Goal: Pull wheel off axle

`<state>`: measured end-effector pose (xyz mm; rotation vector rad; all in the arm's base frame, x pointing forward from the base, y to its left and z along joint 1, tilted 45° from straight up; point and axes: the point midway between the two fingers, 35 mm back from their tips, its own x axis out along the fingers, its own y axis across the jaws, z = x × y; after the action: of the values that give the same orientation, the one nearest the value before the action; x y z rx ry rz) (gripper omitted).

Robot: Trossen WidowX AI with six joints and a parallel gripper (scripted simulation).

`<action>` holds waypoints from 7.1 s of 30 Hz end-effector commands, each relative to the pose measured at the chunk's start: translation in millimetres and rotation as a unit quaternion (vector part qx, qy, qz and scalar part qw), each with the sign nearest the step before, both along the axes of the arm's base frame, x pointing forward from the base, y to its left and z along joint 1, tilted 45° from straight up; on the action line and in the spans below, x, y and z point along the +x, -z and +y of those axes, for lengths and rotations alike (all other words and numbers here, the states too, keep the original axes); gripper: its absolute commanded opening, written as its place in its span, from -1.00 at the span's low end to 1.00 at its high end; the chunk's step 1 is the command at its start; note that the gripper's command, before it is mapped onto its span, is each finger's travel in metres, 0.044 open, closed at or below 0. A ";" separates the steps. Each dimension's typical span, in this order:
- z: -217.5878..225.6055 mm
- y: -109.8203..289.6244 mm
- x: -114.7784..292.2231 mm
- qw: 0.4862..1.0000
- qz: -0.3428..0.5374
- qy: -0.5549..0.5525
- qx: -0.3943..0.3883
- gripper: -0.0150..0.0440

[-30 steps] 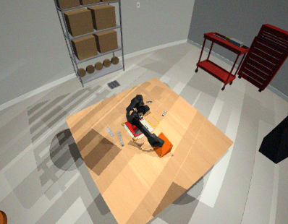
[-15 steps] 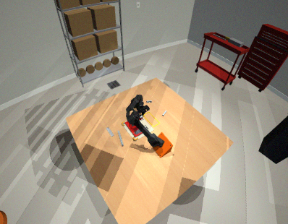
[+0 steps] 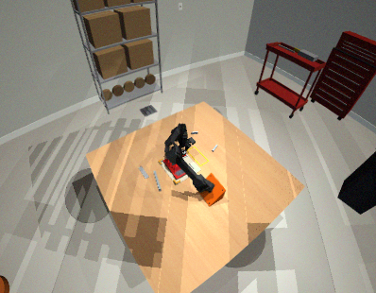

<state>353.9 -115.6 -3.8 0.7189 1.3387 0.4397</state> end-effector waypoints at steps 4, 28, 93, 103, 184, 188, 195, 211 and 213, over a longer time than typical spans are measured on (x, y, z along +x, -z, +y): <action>-2.3 -2.2 0.0 1.000 -0.001 -0.001 -0.002 -0.49; -7.8 -7.7 -1.5 1.000 -0.001 -0.001 -0.001 -0.49; -22.0 -22.9 -6.2 1.000 0.001 0.001 0.000 -0.49; -35.0 -36.5 -10.1 1.000 0.001 0.001 -0.001 -0.49; -47.2 73.1 -70.9 1.000 0.002 0.000 -0.004 0.53; -68.8 49.0 -78.6 1.000 0.002 0.001 -0.003 0.53; -66.7 38.6 -102.1 1.000 0.004 0.005 -0.003 0.88; -57.8 -2.9 -165.1 1.000 0.006 0.001 -0.002 1.00; -57.8 -2.9 -165.1 1.000 0.006 0.001 -0.002 1.00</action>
<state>191.2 -175.0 -1.9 0.7218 1.3468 0.4288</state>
